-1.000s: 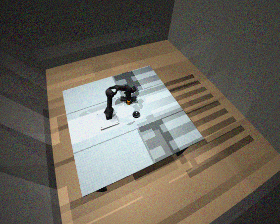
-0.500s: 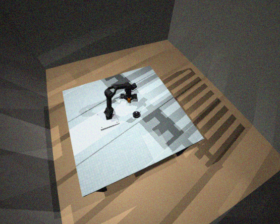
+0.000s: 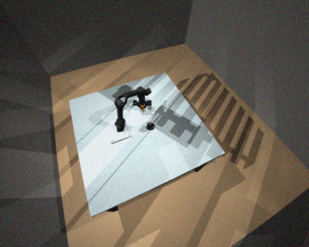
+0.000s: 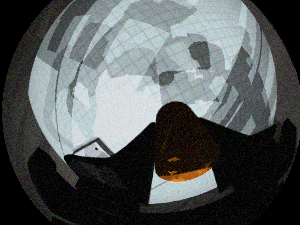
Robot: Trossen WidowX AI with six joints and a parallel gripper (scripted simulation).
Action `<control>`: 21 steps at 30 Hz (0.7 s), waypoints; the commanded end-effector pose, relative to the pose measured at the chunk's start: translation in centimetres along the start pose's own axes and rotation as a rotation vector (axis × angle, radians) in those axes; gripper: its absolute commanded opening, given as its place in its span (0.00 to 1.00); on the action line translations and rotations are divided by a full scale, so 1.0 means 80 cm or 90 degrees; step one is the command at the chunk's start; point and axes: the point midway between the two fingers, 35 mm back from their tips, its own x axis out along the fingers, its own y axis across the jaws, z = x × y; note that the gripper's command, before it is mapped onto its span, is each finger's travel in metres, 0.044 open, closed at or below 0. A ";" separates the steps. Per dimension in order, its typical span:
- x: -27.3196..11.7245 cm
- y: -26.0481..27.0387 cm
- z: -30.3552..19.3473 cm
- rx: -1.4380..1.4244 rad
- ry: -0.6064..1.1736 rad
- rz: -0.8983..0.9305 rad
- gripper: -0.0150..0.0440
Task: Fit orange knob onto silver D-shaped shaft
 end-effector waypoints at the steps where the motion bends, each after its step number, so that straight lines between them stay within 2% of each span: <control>1: -0.023 -0.002 0.001 -0.007 -0.010 -0.009 0.25; 10: -0.057 0.001 -0.001 -0.016 -0.009 -0.006 0.25; 21: -0.051 -0.013 -0.018 -0.016 -0.008 -0.006 0.25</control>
